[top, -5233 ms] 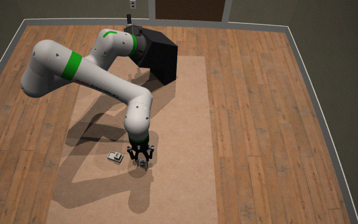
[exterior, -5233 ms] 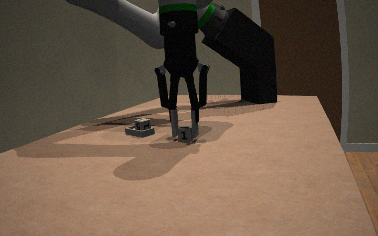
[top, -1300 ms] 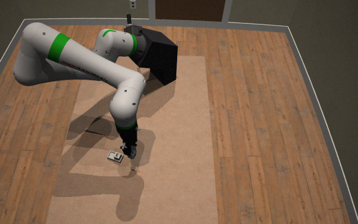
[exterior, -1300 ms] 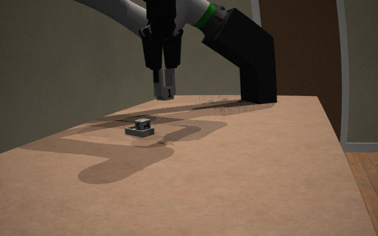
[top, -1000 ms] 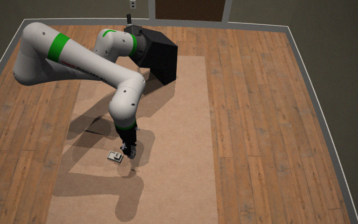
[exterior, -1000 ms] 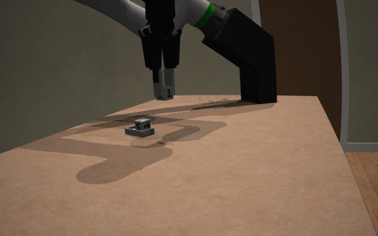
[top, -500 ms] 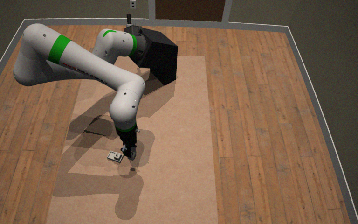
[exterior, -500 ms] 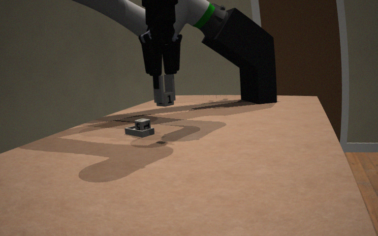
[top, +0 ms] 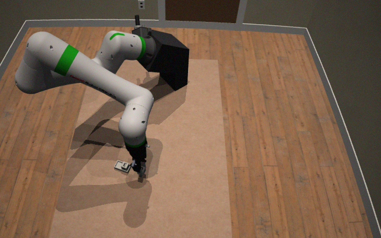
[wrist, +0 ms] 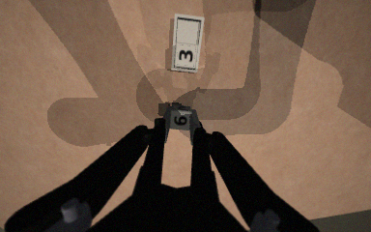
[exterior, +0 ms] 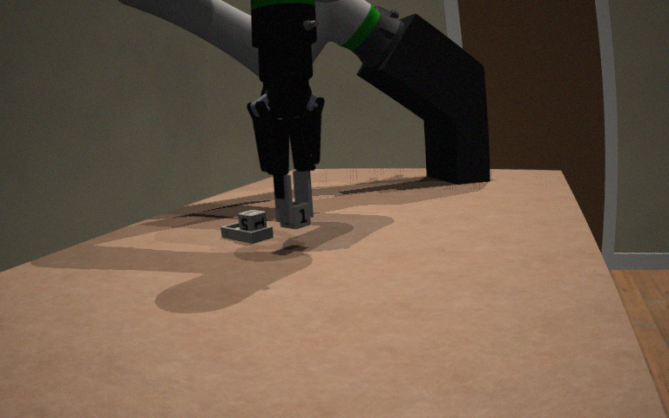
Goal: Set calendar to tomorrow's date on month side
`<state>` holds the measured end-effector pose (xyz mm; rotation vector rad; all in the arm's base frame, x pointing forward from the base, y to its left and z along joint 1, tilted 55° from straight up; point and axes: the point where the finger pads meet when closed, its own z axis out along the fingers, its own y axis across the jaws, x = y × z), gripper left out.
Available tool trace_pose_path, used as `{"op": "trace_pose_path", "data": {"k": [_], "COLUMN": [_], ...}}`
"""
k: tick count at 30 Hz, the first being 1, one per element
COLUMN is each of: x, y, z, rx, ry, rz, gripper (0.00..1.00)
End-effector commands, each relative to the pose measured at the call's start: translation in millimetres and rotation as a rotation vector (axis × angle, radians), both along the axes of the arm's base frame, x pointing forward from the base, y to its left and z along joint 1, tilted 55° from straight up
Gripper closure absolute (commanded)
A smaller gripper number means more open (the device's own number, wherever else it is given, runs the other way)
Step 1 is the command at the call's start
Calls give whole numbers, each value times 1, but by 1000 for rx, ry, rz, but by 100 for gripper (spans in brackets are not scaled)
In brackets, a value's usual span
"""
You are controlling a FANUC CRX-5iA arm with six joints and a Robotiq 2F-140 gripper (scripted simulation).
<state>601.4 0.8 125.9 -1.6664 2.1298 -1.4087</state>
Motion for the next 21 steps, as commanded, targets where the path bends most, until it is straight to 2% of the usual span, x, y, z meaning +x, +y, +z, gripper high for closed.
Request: {"op": "trace_pose_path", "data": {"k": [1,21], "x": [10,15], "y": [-8,-14], "z": [-8,-14], "rx": [0,0], "ry": [-2,-2], "rz": [1,1], "gripper": [75,75]}}
